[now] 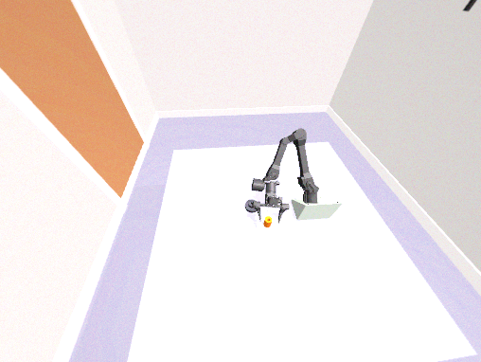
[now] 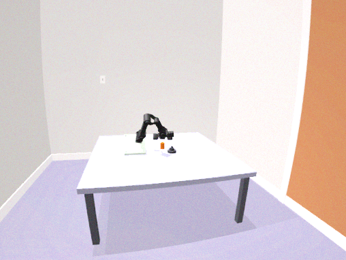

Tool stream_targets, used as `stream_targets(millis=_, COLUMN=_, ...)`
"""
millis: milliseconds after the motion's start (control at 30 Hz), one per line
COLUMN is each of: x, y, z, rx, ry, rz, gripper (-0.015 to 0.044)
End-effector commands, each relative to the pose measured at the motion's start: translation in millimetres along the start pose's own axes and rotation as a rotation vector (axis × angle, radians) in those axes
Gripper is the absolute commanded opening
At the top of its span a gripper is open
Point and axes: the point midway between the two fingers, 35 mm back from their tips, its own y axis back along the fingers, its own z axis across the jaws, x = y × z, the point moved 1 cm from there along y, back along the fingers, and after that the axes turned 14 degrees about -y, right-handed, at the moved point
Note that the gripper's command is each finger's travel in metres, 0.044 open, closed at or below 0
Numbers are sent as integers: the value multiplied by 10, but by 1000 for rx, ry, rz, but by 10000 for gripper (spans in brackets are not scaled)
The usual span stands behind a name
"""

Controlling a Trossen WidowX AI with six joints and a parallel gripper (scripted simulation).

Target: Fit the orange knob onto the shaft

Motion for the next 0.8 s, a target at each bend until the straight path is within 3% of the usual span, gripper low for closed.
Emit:
stream_targets(millis=0, x=-219, y=121, z=58, rx=10, ry=0, rz=-2, gripper=440)
stream_targets(millis=167, x=-217, y=58, z=112, rx=-39, ry=-47, rz=110, gripper=440)
stream_targets(millis=333, x=-222, y=-28, z=262, rx=-77, ry=-130, rz=534, gripper=440)
stream_targets(millis=533, x=-425, y=158, z=155, rx=234, ry=-34, rz=1053, gripper=440)
stream_targets(millis=767, x=-484, y=186, z=133, rx=289, ry=-7, rz=1095, gripper=440)
